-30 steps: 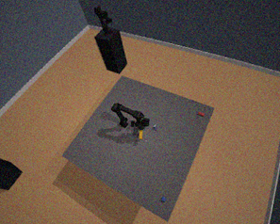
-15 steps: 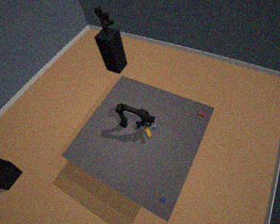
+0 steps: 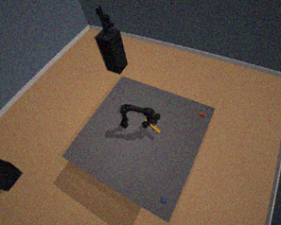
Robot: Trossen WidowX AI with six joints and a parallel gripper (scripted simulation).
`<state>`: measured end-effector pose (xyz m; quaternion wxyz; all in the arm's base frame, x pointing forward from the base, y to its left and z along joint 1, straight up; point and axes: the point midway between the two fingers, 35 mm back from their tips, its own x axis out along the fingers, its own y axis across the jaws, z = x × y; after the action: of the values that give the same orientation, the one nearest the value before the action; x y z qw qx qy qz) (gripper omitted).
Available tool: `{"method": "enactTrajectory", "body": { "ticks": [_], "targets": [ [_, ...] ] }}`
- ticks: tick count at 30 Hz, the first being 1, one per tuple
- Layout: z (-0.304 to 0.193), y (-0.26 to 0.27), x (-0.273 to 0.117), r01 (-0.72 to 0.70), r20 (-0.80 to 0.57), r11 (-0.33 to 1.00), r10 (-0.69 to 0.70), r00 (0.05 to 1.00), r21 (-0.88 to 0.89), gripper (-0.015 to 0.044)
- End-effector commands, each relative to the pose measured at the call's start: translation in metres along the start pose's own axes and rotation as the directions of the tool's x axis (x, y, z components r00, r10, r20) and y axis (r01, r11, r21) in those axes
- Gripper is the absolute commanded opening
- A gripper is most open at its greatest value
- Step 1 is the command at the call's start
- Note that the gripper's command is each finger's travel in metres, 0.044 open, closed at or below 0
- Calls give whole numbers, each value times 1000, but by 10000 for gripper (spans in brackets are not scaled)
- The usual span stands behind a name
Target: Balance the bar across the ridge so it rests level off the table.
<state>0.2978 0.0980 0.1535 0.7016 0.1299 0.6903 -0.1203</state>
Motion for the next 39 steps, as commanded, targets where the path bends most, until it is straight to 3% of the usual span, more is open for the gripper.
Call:
{"method": "enactTrajectory", "body": {
  "ticks": [1,6,39],
  "targets": [
    [3,13,-2,-3,11,996,4,1000,-92,0],
    [4,31,1,-3,11,967,6,1000,-253,0],
    [6,27,46,-2,11,961,5,1000,-276,0]
  ]
}}
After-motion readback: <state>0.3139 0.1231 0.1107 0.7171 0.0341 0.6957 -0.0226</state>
